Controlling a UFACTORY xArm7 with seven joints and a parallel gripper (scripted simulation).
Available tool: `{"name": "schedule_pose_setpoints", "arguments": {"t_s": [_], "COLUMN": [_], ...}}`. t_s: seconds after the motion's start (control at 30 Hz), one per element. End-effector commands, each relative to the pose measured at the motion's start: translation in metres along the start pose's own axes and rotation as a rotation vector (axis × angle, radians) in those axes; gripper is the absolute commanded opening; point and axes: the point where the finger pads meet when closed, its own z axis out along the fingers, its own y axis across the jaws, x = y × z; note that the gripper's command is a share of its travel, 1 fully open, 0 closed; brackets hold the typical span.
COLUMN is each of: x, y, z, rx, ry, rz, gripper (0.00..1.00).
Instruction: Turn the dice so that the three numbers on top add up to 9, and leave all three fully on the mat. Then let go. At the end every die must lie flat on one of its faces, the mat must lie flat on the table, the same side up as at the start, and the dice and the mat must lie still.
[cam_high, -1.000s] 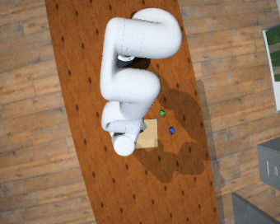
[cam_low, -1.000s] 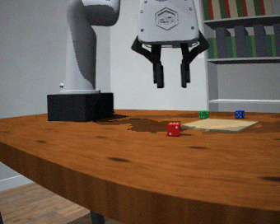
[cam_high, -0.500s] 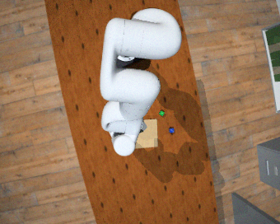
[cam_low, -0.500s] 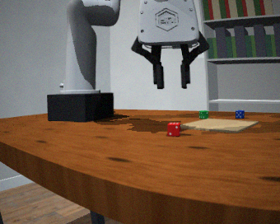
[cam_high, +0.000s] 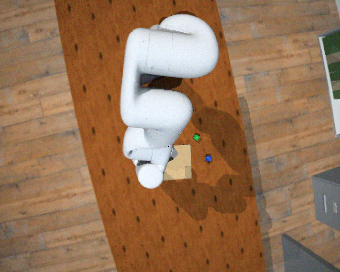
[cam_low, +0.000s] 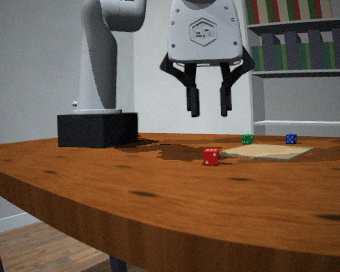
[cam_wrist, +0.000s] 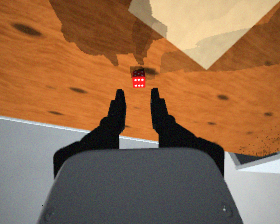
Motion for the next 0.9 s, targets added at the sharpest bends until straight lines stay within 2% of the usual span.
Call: {"name": "schedule_pose_setpoints", "arguments": {"t_s": [0.0,0.87], "x": [-0.001,-0.001], "y": [0.001,0.002], "z": [0.006,0.035], "rx": [-0.002,-0.002], "ry": [-0.002,-0.002], "rz": [0.0,0.0], "gripper": [0.36,0.36]}}
